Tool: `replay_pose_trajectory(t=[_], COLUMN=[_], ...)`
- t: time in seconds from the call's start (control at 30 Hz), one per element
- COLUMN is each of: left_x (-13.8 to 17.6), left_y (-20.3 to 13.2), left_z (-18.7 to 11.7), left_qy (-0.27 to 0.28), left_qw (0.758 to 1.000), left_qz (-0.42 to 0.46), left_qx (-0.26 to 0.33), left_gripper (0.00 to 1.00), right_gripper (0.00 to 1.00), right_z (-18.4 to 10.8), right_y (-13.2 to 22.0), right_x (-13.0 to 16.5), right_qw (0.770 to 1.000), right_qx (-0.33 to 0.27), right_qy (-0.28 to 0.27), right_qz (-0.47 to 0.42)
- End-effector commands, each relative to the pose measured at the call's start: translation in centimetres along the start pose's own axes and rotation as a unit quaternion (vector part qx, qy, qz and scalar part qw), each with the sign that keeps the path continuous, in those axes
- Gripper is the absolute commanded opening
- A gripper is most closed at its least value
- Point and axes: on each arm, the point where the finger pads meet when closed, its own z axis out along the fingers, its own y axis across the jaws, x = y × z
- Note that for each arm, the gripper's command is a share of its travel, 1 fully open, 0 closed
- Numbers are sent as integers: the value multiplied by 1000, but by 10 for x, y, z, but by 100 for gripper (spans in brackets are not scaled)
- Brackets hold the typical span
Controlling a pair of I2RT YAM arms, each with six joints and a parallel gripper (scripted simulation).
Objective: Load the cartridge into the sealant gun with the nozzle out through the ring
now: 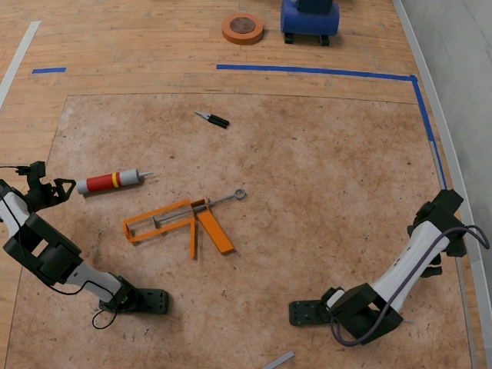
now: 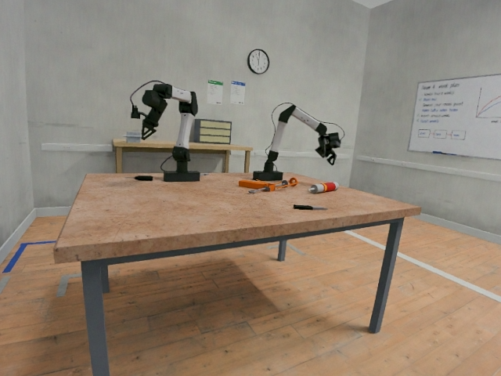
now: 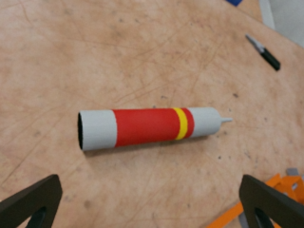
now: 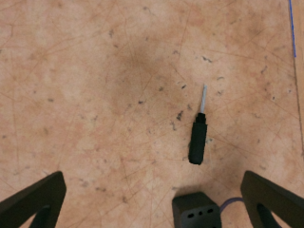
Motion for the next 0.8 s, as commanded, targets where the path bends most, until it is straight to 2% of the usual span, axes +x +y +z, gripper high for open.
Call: replay_pose_trajectory(t=[0.0,0.53,0.57,0.77], left_x=[-4,-4,-4,-4], left_y=[-1,-1,-1,-1], left_z=[-2,-2,-2,-2], left_qy=[-5,-5,-5,-5], left_qw=[1000,1000,1000,1000], left_qz=[6,6,6,6], left_qx=[-2,-2,-2,-2], left_gripper=[100,100,92,92], right_gripper=[100,100,62,62], right_z=[-3,-3,-3,-3], right_y=[0,0,0,0], right_x=[-2,-2,-2,-2], right_qw=[1000,1000,1000,1000], right_qx=[-4,-4,-4,-4], right_qy=[-5,-5,-5,-5], right_qz=[3,3,3,3])
